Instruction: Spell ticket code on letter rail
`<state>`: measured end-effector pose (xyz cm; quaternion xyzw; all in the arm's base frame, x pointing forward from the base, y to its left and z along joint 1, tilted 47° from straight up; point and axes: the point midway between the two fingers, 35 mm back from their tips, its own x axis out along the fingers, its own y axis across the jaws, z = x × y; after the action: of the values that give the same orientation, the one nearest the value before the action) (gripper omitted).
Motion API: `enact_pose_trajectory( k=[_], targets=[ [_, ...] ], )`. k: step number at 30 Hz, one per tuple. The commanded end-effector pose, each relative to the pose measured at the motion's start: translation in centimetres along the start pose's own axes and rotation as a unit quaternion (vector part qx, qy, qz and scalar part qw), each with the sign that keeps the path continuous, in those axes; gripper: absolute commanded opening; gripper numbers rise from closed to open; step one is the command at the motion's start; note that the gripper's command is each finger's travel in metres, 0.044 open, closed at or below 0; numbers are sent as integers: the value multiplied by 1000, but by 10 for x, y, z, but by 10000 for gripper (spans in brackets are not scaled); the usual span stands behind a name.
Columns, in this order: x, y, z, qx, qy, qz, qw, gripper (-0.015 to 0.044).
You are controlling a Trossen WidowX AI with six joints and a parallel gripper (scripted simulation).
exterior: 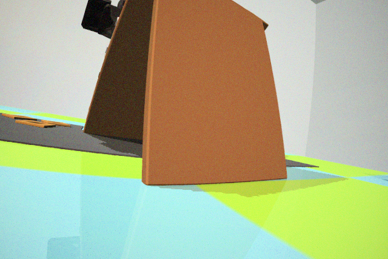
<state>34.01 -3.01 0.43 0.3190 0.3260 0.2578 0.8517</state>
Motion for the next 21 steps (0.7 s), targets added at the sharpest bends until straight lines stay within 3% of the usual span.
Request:
enact_pose_trajectory(
  k=[1,21],
  targets=[
    [0,3,-3,4,1,-2,1000,0],
    [0,14,-2,4,1,-2,1000,0]
  ],
)
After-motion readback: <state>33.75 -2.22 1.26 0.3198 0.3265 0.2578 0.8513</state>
